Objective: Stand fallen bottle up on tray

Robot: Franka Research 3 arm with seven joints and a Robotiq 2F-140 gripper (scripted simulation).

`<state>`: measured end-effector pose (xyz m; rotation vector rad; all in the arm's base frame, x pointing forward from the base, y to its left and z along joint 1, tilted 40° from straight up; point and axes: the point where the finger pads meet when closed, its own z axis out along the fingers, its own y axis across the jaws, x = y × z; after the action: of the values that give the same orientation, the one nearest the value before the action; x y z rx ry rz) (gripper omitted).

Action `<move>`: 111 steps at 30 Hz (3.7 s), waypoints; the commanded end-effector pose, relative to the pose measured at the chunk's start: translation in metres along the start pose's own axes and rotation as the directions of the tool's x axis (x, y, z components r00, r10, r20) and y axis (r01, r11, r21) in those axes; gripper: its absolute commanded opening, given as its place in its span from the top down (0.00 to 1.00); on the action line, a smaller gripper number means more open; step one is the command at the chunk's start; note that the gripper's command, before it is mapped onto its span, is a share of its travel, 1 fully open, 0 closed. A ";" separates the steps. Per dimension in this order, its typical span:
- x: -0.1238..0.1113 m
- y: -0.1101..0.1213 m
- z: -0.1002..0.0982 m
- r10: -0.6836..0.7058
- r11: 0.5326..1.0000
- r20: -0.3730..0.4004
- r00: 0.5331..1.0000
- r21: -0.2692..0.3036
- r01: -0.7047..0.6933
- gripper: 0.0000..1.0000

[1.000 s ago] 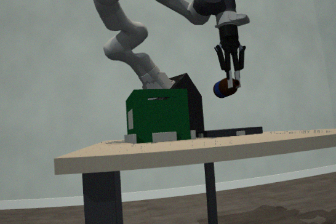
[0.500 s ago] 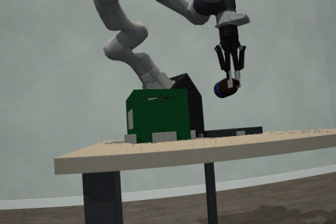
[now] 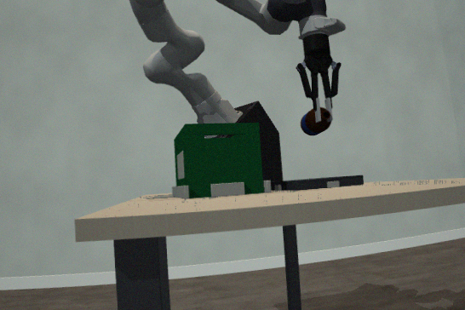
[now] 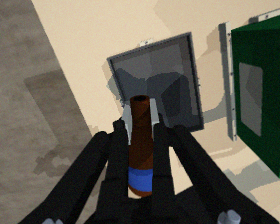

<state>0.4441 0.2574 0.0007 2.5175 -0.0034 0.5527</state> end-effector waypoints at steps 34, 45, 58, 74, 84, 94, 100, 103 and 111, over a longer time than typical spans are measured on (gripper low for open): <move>-0.001 -0.003 -0.003 0.103 0.995 -0.002 0.995 0.008 -0.103 1.00; -0.001 -0.003 -0.003 0.108 0.994 -0.002 0.994 0.008 -0.108 1.00; -0.001 -0.003 -0.003 0.232 0.973 -0.001 0.973 0.009 -0.232 1.00; -0.001 -0.003 -0.003 0.357 0.934 0.000 0.934 0.009 -0.357 1.00; -0.001 -0.003 -0.003 0.357 0.934 0.000 0.934 0.009 -0.357 1.00; -0.001 -0.003 -0.003 0.357 0.934 0.000 0.934 0.009 -0.357 1.00; -0.001 -0.003 -0.003 0.357 0.934 0.000 0.934 0.009 -0.357 1.00; -0.001 -0.003 -0.003 0.357 0.934 0.000 0.934 0.009 -0.357 1.00; -0.001 -0.003 -0.003 0.358 0.934 0.000 0.934 0.009 -0.358 1.00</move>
<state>0.4438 0.2578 0.0007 2.5299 -0.4637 0.6938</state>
